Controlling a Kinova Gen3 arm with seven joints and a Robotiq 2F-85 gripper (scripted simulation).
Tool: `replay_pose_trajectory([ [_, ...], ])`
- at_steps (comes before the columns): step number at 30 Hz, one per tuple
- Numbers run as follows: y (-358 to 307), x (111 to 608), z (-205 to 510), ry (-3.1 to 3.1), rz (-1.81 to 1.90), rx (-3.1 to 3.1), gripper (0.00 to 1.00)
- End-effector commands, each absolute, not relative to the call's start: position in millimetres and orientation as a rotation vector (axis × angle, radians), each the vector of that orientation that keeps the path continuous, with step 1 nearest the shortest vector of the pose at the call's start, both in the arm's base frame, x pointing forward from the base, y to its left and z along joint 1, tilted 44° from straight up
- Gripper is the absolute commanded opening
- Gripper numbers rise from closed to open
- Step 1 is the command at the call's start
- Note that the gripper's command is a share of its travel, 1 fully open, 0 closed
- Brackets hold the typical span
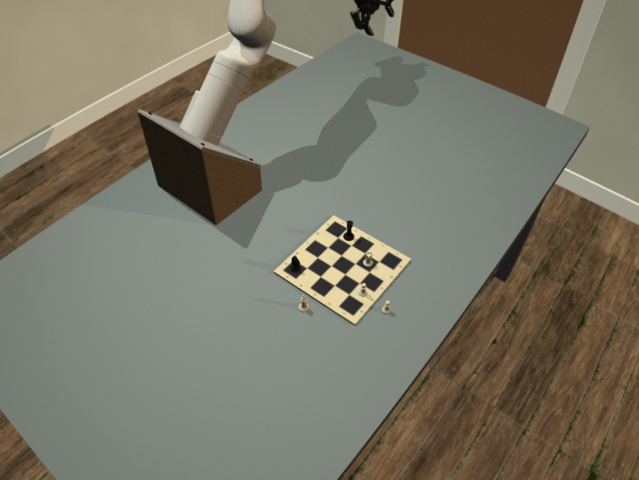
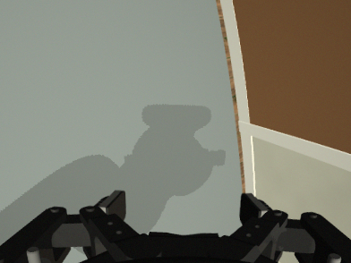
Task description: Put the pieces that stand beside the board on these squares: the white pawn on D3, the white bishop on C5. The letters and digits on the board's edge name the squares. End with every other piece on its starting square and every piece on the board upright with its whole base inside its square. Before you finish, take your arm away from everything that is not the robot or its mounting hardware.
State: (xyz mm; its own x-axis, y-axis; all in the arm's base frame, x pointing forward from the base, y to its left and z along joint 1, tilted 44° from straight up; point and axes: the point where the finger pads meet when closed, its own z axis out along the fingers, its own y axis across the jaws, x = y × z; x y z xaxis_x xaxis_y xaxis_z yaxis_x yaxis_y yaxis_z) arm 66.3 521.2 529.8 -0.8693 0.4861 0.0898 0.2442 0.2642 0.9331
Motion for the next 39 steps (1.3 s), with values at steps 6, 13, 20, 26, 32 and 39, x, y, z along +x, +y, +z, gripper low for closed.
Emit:
replay_pose_trajectory([
  [6, 521.2, 66.3, 530.3, 2.317, 1.651, 0.682, 1.0],
  [13, 521.2, 66.3, 530.3, 2.317, 1.651, 0.682, 1.0],
  [20, 521.1, 66.4, 530.4, 2.317, 1.651, 0.682, 1.0],
  [26, 520.5, 68.6, 530.5, 2.316, 1.647, 0.682, 1.0],
  [32, 518.2, 76.6, 531.1, 2.313, 1.633, 0.681, 1.0],
  [39, 514.2, 89.3, 531.7, 2.309, 1.609, 0.68, 1.0],
])
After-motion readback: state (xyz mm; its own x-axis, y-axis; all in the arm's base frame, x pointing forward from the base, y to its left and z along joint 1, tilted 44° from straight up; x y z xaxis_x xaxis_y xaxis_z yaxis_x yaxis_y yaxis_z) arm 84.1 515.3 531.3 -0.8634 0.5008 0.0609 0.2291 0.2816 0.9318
